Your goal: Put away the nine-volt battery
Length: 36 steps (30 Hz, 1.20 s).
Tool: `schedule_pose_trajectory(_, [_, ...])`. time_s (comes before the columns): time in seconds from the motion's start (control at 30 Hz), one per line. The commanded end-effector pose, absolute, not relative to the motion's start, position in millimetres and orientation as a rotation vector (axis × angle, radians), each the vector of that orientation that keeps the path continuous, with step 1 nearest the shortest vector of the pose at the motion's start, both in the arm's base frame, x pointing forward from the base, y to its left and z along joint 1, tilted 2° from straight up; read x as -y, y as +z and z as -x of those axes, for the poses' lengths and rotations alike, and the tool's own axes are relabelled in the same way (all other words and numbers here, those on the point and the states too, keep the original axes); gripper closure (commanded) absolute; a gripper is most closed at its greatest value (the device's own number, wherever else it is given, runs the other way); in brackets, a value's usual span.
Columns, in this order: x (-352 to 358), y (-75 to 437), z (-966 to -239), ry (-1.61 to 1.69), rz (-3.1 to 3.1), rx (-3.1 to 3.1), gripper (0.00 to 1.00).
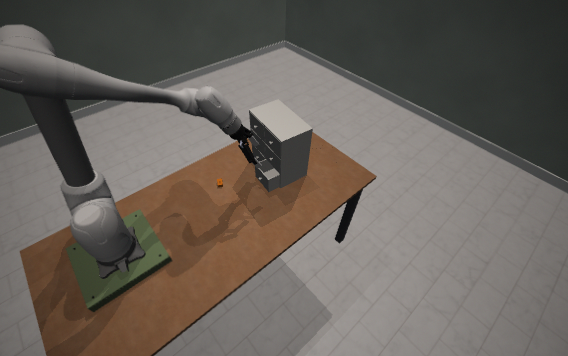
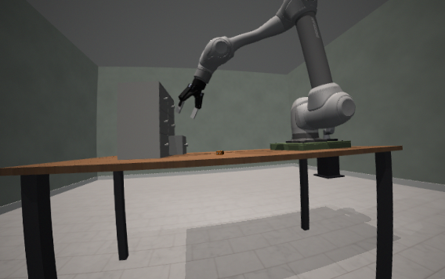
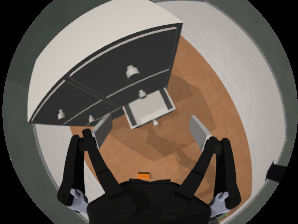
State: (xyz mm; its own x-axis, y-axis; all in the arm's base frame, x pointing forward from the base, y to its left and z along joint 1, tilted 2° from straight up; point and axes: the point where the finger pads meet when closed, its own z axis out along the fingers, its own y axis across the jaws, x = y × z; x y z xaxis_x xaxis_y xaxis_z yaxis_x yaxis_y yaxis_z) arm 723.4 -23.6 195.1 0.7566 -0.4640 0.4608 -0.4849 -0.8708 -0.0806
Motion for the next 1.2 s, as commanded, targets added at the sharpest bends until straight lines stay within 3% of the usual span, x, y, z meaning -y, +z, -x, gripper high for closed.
schedule_pose_trajectory(0.0, [23.6, 195.2, -723.4, 0.744, -2.903, 0.785, 0.00])
schedule_pose_trajectory(0.47, [23.2, 207.7, -710.7, 0.656, -2.954, 0.703, 0.00])
schedule_pose_trajectory(1.17, [20.4, 285.4, -631.7, 0.081, -3.157, 0.161, 0.00])
